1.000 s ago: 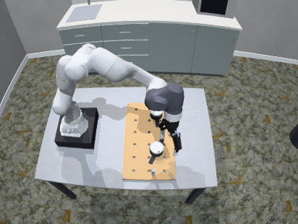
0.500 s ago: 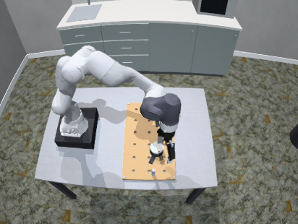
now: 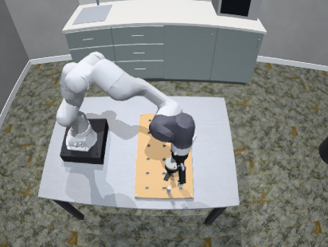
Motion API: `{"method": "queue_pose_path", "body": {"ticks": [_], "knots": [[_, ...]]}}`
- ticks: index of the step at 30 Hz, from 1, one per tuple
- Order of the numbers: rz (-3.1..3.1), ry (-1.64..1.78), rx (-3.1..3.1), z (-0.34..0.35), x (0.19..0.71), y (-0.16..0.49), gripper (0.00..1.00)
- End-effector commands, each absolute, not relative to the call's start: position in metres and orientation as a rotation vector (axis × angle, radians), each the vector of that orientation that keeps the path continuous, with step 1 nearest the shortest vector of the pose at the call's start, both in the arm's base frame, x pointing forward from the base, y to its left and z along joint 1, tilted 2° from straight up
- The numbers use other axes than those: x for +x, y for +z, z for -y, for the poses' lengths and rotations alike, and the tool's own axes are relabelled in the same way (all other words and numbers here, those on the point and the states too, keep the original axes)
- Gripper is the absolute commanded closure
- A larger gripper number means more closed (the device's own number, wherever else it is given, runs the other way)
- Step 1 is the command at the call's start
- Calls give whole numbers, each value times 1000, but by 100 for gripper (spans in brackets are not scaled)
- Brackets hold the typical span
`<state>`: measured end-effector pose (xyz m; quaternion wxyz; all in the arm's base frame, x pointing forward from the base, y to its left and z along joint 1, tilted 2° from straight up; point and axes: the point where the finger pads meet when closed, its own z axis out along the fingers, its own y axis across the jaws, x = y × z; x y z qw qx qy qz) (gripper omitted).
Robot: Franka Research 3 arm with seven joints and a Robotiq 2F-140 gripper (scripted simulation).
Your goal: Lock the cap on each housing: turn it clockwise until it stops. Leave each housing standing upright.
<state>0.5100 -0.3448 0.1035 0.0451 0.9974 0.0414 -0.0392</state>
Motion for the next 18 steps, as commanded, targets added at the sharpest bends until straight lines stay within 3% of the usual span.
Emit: {"method": "queue_pose_path", "body": {"ticks": [1,2,18], "knots": [[-121,-113,3052,341,512,103,0],[30,-88,3091,360,493,101,0],[136,-68,3114,373,479,100,0]]}}
